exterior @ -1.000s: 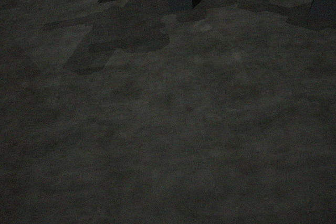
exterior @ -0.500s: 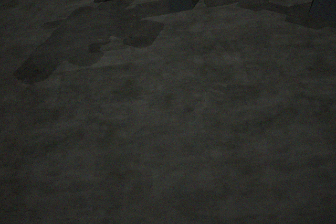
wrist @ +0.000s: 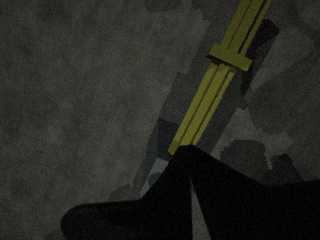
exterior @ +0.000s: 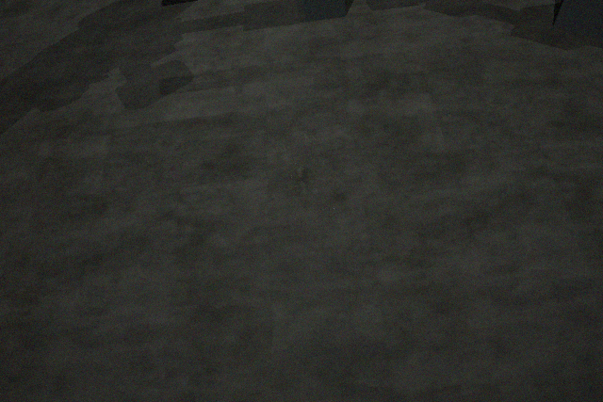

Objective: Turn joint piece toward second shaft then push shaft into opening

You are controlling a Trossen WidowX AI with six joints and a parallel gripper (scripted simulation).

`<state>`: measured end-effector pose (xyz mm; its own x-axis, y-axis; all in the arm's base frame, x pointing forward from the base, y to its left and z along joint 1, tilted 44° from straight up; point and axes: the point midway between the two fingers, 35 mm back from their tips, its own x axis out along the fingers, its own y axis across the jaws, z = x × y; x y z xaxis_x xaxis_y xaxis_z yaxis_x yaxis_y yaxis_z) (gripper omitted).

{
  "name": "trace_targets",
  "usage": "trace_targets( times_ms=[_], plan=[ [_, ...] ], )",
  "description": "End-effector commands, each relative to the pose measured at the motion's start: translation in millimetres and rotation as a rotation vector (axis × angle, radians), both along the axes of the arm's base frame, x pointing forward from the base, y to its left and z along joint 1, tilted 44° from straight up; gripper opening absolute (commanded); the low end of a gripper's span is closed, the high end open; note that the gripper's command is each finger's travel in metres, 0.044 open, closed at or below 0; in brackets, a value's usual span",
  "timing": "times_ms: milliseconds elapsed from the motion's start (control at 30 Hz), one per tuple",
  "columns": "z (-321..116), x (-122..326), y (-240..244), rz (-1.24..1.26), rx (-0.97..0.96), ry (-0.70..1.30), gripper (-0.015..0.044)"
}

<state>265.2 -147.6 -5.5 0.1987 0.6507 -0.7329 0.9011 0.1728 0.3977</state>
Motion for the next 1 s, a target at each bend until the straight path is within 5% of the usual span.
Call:
trace_targets(
  times_ms=[0,400,967],
  plan=[
    [-26,-5,-12,-0.097,0.025,0.088,0.0],
    [-98,-31,-31,-0.379,0.11,0.339,0.0],
    [-111,-28,-21,-0.383,0.112,0.342,0.0]
  ],
)
